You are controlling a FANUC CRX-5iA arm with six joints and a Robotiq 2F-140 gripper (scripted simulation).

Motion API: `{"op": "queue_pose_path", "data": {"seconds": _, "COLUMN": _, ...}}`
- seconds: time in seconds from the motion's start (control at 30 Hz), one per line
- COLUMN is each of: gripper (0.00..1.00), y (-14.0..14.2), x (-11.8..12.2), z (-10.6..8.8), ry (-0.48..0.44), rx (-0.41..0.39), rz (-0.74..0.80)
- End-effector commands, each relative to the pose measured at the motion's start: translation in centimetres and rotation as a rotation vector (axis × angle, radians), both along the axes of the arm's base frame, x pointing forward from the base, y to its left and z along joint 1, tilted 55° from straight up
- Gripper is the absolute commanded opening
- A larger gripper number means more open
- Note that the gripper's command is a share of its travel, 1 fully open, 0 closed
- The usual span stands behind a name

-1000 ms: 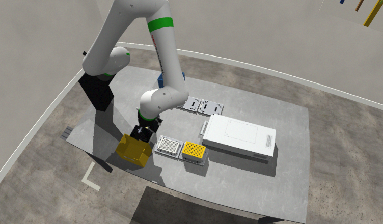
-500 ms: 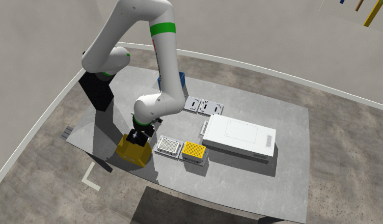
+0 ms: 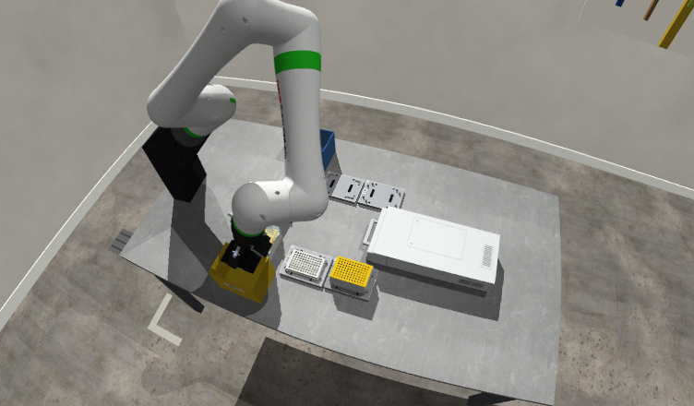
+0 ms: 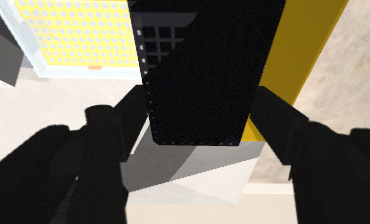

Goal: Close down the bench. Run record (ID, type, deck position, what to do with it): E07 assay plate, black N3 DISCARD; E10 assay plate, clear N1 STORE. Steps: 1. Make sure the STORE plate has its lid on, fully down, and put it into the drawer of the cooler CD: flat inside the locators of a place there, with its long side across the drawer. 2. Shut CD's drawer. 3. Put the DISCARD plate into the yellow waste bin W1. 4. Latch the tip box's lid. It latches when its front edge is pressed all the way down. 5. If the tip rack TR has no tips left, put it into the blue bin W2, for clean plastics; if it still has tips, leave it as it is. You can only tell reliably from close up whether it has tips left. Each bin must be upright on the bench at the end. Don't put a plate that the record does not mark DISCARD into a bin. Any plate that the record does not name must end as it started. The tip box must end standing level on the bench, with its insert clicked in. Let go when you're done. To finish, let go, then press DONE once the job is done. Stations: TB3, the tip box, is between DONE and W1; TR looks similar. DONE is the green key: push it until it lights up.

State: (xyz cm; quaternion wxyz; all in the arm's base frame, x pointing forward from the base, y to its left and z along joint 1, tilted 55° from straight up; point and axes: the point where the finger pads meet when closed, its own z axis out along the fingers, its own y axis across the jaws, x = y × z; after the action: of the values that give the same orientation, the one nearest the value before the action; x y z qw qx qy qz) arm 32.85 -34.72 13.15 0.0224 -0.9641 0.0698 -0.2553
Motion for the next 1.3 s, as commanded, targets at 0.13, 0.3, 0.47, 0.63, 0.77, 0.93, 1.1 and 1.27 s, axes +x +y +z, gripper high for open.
{"op": "queue_pose_path", "data": {"seconds": 0.13, "gripper": 0.1, "y": -1.7, "x": -0.6, "z": -0.6, "ry": 0.0, "rx": -0.001, "rz": 0.0}}
{"op": "queue_pose_path", "data": {"seconds": 0.3, "gripper": 0.1, "y": -2.4, "x": -0.8, "z": -0.9, "ry": 0.0, "rx": -0.001, "rz": 0.0}}
{"op": "queue_pose_path", "data": {"seconds": 0.47, "gripper": 0.1, "y": -2.7, "x": -0.9, "z": -1.0, "ry": 0.0, "rx": -0.001, "rz": 0.0}}
{"op": "queue_pose_path", "data": {"seconds": 0.63, "gripper": 0.1, "y": -2.7, "x": -0.9, "z": -1.0, "ry": 0.0, "rx": -0.001, "rz": 0.0}}
{"op": "queue_pose_path", "data": {"seconds": 0.77, "gripper": 0.1, "y": -2.7, "x": -0.9, "z": -1.0, "ry": 0.0, "rx": -0.001, "rz": 0.0}}
{"op": "queue_pose_path", "data": {"seconds": 0.93, "gripper": 0.1, "y": -2.7, "x": -0.9, "z": -1.0, "ry": 0.0, "rx": -0.001, "rz": 0.0}}
{"op": "queue_pose_path", "data": {"seconds": 1.1, "gripper": 0.1, "y": -2.7, "x": -0.5, "z": -1.3, "ry": 0.0, "rx": -0.001, "rz": 0.0}}
{"op": "queue_pose_path", "data": {"seconds": 1.27, "gripper": 0.1, "y": -2.8, "x": 0.0, "z": -1.7, "ry": 0.0, "rx": -0.001, "rz": 0.0}}
